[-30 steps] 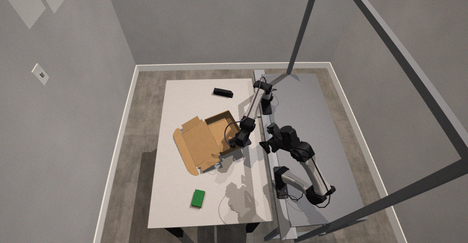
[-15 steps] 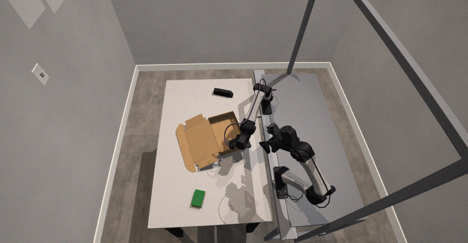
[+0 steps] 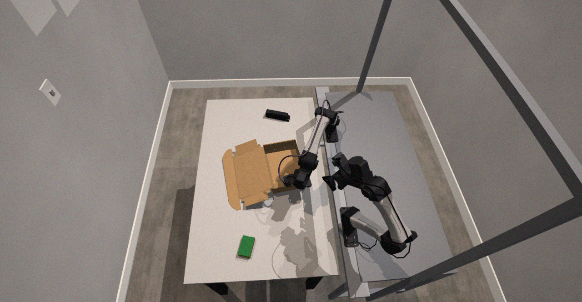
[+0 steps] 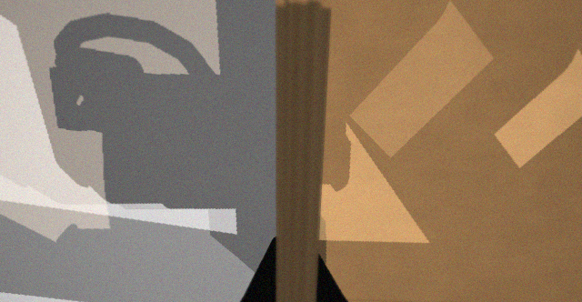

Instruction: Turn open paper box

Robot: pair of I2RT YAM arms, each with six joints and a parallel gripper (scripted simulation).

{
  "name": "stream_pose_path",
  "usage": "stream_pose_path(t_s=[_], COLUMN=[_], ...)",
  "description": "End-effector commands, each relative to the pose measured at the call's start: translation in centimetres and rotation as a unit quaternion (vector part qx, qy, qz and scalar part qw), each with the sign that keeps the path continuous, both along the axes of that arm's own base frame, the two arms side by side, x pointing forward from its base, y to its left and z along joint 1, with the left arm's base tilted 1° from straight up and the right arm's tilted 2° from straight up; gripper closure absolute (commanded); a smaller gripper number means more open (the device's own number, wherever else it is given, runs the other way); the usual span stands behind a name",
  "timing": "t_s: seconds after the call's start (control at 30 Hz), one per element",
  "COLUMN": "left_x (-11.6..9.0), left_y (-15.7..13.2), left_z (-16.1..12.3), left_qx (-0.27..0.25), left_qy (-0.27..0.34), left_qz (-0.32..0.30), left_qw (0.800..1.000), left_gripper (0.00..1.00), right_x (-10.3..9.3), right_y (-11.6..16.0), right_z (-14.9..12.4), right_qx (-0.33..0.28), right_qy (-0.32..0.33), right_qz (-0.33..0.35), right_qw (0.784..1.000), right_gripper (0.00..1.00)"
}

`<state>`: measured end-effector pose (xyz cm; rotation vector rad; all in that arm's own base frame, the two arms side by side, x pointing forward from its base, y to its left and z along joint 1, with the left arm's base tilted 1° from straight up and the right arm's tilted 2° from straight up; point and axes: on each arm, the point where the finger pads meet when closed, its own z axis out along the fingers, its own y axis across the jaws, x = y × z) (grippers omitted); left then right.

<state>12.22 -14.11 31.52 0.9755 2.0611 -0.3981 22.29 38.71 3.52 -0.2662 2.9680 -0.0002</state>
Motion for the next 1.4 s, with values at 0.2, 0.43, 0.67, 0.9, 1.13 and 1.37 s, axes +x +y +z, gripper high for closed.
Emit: stream_pose_path(t_s=[0.2, 0.43, 0.67, 0.9, 1.13, 1.37], left_x=[0.1, 0.1, 0.1, 0.1, 0.1, 0.1], left_y=[-0.1, -0.1, -0.1, -0.1, -0.1, -0.1], left_z=[0.3, 0.3, 0.3, 0.3, 0.3, 0.3], left_qx=[-0.004, -0.004, -0.004, -0.004, -0.004, -0.004], left_qy=[-0.004, -0.004, -0.004, -0.004, -0.004, -0.004], left_qz=[0.001, 0.001, 0.001, 0.001, 0.001, 0.001], left_qw=[1.000, 1.000, 1.000, 1.000, 1.000, 1.000], left_gripper=[0.00, 0.00, 0.00, 0.00, 0.00, 0.00], right_x=[-0.1, 0.1, 0.1, -0.7, -0.6, -0.7], right_y=[1.2, 1.9, 2.4, 2.7, 2.7, 2.5], right_z=[-0.1, -0.1, -0.6, 1.4, 1.4, 4.0], right_qx=[-0.007, -0.006, -0.004, 0.031, 0.031, 0.037], right_qy=[-0.005, -0.005, -0.002, -0.005, -0.006, -0.014], right_qz=[-0.039, -0.069, -0.088, -0.089, -0.089, -0.090], right_qw=[0.999, 0.998, 0.996, 0.995, 0.995, 0.995], right_gripper=[1.00, 1.00, 1.00, 1.00, 1.00, 0.43])
